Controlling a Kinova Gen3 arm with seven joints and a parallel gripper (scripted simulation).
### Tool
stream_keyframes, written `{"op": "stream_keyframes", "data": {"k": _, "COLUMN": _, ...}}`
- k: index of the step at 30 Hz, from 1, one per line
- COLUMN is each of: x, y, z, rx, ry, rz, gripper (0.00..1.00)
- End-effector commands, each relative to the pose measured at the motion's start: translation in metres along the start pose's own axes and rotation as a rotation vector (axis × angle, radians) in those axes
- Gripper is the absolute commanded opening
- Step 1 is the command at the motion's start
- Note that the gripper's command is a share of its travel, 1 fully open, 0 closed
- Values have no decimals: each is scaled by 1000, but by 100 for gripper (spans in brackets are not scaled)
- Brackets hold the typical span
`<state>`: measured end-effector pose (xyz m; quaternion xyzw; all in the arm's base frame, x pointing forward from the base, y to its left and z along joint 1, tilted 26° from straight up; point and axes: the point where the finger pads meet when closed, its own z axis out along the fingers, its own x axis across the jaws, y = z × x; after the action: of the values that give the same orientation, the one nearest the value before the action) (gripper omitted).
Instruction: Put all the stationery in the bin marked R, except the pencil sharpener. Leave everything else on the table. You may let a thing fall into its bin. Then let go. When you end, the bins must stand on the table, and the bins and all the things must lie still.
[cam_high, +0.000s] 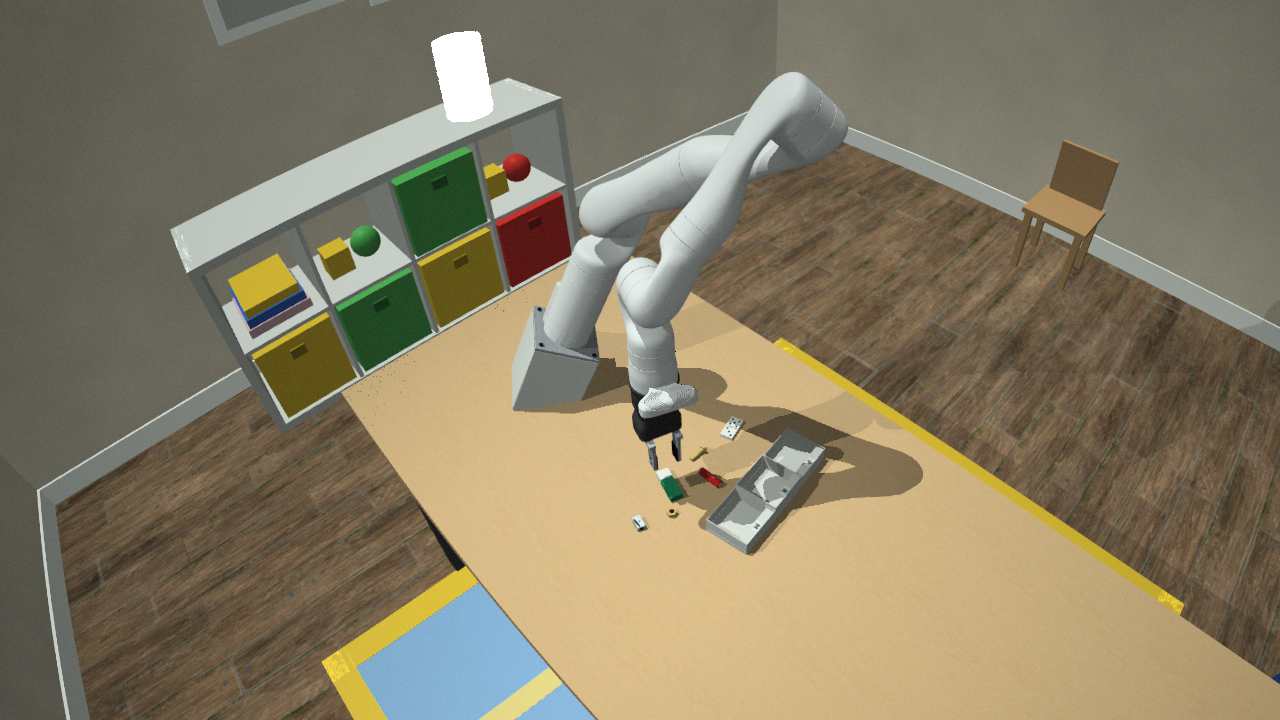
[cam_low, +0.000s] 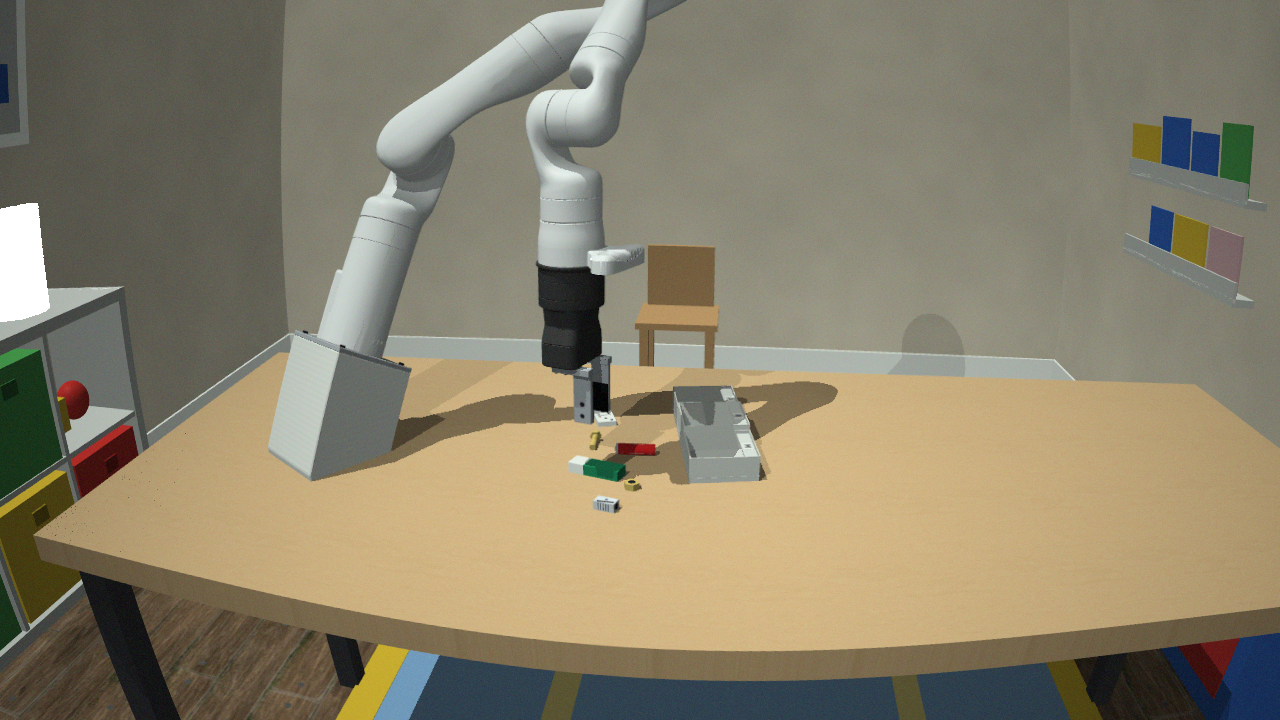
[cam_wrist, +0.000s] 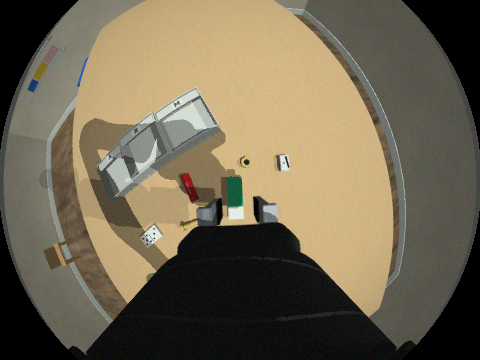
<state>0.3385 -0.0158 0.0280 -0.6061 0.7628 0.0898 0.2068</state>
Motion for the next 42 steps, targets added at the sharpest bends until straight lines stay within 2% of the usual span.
{"op": "stream_keyframes", "data": {"k": 1, "x": -1, "y": -1, "z": -1, "rx": 2, "ry": 4, "rz": 7, "gripper": 75}}
{"op": "stream_keyframes", "data": {"k": 41, "x": -4, "y": -4, "z": 0, "rx": 1, "ry": 0, "rz": 3, "gripper": 75}}
{"op": "stream_keyframes", "data": {"k": 42, "x": -3, "y": -6, "z": 5, "rx": 2, "ry": 5, "rz": -5, "gripper": 75}}
